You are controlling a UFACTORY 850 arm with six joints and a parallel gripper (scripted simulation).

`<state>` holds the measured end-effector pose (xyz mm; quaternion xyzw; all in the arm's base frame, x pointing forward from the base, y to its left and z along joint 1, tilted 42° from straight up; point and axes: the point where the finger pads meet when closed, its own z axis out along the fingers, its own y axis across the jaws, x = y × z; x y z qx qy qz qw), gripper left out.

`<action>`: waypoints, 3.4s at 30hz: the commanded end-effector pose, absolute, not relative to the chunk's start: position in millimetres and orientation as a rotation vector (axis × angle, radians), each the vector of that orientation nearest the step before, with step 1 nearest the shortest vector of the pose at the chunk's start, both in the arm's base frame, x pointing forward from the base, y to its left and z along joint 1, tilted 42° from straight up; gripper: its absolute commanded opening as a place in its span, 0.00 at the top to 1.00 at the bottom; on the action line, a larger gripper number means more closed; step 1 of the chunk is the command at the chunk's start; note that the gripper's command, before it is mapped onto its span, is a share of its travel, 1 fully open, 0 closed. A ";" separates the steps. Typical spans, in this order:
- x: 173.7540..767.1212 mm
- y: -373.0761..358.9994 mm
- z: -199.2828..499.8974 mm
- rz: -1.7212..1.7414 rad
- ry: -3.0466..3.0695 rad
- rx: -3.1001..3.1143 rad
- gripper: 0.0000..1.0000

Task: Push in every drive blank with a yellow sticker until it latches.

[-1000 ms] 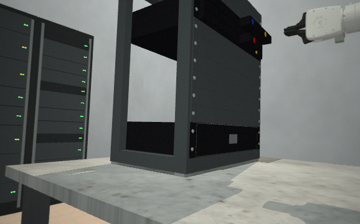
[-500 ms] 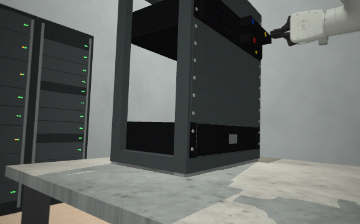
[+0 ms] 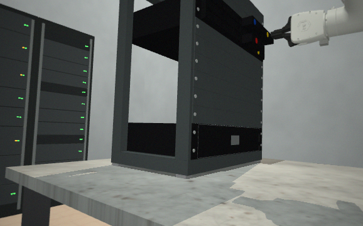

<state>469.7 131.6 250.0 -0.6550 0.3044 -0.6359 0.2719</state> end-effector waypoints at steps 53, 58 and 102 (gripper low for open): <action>493.0 131.3 249.7 -1.713 0.819 -1.761 1.00; 495.6 131.2 249.6 -1.713 0.819 -1.761 1.00; 509.0 130.8 249.2 -1.713 0.819 -1.761 1.00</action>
